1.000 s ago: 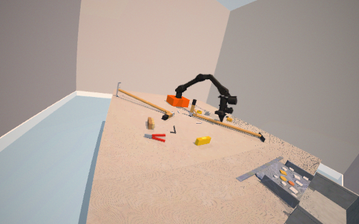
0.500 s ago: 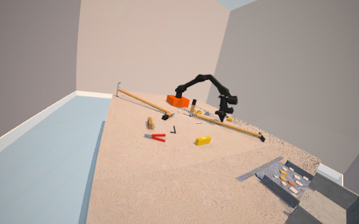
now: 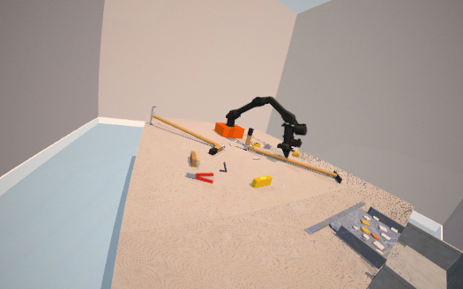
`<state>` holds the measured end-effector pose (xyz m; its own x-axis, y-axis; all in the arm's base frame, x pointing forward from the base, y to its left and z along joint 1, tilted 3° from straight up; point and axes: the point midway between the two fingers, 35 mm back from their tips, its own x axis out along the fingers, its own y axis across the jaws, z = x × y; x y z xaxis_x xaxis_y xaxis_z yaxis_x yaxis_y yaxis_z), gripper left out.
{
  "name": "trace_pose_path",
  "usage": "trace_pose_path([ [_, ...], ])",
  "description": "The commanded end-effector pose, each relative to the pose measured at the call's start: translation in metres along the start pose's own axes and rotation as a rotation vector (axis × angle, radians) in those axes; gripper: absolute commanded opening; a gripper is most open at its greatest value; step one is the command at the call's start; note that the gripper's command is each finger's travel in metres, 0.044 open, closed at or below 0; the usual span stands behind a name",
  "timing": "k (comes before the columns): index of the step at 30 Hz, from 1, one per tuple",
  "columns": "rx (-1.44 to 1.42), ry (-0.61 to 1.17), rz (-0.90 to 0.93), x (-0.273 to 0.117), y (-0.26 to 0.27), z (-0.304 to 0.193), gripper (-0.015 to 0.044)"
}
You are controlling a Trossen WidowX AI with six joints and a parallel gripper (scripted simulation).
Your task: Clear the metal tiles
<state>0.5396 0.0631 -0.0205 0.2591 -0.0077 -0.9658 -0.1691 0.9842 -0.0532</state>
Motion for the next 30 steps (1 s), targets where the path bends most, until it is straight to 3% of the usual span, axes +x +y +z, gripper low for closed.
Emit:
trace_pose_path([
  [1,-0.003,0.016,0.004,0.008,-0.003,-0.003,0.0000],
  [30,-0.002,0.004,-0.001,0.011,-0.030,0.008,0.0000],
])
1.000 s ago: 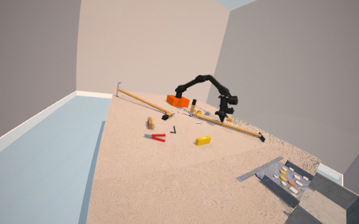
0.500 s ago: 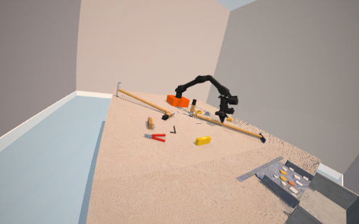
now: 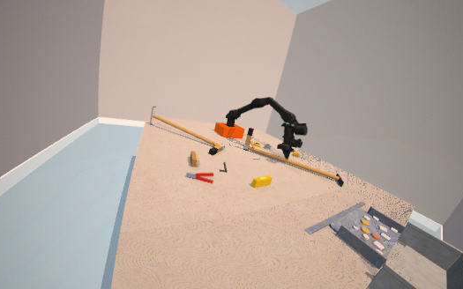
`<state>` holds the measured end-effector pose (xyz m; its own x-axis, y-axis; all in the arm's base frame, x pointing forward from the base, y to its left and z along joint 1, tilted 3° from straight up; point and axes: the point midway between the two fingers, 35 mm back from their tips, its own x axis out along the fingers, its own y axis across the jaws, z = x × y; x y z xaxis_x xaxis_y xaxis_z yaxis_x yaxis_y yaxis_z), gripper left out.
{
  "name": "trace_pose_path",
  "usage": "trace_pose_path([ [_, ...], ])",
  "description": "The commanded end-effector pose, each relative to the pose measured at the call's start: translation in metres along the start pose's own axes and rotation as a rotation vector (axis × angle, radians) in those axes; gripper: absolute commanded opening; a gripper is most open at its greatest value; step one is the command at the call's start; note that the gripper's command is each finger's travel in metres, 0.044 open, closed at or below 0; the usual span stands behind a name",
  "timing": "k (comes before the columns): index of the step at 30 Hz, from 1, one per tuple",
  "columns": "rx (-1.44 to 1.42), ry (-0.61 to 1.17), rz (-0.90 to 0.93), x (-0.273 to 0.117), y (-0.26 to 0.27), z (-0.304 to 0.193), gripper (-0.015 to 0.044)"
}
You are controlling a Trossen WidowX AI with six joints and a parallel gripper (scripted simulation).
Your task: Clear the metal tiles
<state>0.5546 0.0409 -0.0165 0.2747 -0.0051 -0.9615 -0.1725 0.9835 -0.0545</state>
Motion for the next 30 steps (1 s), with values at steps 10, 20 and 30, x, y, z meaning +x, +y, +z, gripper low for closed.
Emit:
trace_pose_path([
  [10,0.001,0.016,-0.002,0.011,-0.015,-0.001,0.0000],
  [20,0.001,0.011,-0.004,0.012,-0.024,0.002,0.0000],
  [30,0.001,0.007,-0.006,0.013,-0.034,0.004,0.0000],
])
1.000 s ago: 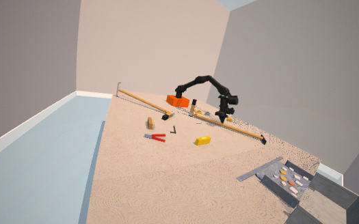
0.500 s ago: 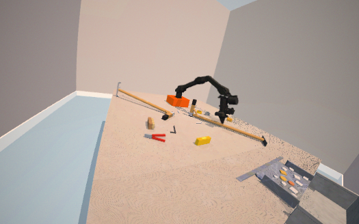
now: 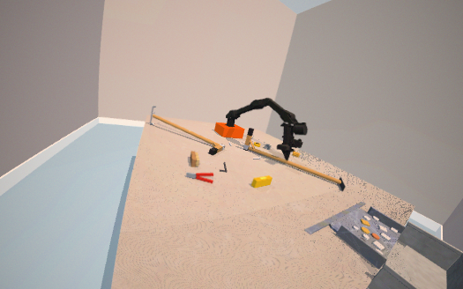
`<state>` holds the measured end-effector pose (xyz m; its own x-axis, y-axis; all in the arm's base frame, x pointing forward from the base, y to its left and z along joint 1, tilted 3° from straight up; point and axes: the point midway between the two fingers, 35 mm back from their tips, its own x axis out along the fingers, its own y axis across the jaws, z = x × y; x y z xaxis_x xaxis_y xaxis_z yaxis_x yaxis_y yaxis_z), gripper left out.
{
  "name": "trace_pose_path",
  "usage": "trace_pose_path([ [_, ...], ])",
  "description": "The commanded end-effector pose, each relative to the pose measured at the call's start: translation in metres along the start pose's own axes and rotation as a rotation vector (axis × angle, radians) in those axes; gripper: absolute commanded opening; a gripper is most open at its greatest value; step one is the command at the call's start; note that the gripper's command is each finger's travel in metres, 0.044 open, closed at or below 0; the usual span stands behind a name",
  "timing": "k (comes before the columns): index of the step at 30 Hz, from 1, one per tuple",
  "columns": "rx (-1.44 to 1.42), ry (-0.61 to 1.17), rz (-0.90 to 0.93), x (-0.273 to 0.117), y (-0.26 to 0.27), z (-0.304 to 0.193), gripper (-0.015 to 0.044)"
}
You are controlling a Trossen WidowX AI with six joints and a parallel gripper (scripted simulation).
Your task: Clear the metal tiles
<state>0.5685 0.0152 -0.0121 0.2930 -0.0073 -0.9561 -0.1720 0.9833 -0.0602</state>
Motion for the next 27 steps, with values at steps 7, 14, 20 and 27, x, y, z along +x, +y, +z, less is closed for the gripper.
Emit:
trace_pose_path([
  [7,0.002,0.023,-0.001,0.0134,-0.0102,-0.0049,0.0000],
  [14,0.002,0.023,-0.001,0.0134,-0.0102,-0.0049,0.0000],
  [20,0.002,0.023,-0.001,0.0134,-0.0102,-0.0049,0.0000],
  [27,0.002,0.023,-0.001,0.0134,-0.0102,-0.0049,0.0000],
])
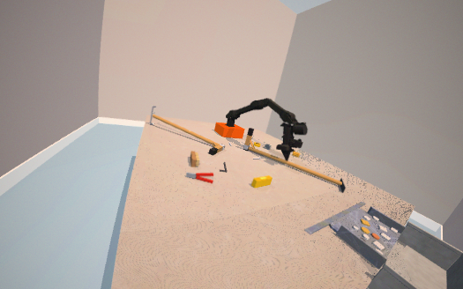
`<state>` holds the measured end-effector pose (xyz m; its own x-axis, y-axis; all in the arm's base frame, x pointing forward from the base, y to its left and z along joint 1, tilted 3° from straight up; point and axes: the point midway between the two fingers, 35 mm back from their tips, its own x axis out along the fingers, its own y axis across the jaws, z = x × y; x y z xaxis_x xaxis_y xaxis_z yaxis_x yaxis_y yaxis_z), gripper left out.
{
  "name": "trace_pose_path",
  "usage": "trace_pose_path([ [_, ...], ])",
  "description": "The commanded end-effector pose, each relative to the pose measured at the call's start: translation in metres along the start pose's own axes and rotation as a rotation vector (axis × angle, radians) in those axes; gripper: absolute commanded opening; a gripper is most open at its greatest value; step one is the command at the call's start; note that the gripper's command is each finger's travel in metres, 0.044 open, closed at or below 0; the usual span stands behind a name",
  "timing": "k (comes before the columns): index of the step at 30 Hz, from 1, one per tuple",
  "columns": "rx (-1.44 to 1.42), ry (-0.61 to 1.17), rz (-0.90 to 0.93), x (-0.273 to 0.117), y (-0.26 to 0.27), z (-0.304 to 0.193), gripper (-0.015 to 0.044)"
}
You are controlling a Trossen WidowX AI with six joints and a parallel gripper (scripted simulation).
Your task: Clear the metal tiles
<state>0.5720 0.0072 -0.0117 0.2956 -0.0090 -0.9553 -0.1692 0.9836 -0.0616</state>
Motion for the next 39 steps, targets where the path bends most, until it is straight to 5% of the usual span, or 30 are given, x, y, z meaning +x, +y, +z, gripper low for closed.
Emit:
trace_pose_path([
  [1,0.000,0.026,0.001,0.013,-0.002,-0.007,0.0000],
  [10,0.000,0.026,0.001,0.013,-0.002,-0.007,0.0000],
  [39,0.000,-0.088,-0.014,-0.095,0.000,0.022,0.0000],
])
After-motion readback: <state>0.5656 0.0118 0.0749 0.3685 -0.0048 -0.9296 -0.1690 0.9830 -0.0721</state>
